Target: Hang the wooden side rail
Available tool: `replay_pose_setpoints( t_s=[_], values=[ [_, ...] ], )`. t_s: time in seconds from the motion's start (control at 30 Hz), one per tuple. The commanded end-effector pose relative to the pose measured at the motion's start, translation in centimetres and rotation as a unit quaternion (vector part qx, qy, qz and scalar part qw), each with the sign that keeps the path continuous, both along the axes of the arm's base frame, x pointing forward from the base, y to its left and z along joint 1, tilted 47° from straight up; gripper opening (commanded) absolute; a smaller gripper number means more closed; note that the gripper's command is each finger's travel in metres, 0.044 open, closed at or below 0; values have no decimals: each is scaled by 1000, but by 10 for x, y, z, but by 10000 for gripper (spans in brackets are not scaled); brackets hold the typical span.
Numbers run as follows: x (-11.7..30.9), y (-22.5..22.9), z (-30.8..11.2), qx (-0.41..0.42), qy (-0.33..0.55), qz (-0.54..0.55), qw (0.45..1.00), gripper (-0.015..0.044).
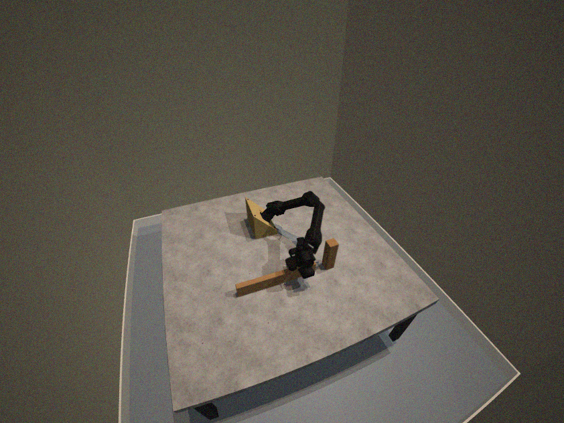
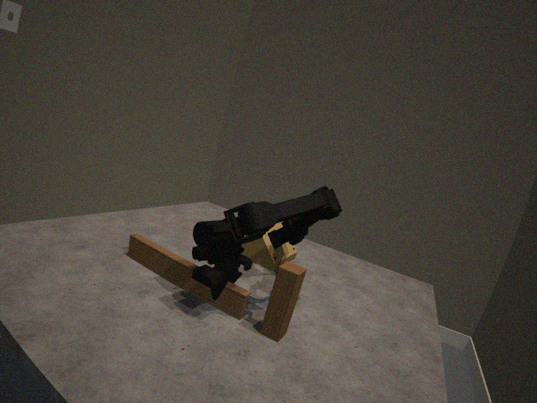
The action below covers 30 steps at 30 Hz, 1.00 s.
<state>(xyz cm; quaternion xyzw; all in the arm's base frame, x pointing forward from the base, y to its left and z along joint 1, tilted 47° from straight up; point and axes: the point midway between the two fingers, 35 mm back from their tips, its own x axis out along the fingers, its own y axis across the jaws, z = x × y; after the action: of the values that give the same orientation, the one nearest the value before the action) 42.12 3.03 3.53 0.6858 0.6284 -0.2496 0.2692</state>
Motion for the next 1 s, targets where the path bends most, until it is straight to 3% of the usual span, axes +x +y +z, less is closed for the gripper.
replay_pose_setpoints(
  t_s=[0.0, 0.97],
  values=[
    [-4, 0, 0, 2, 10, -6, 1000, 0],
    [-2, -2, 2, 2, 10, -6, 1000, 0]
  ],
)
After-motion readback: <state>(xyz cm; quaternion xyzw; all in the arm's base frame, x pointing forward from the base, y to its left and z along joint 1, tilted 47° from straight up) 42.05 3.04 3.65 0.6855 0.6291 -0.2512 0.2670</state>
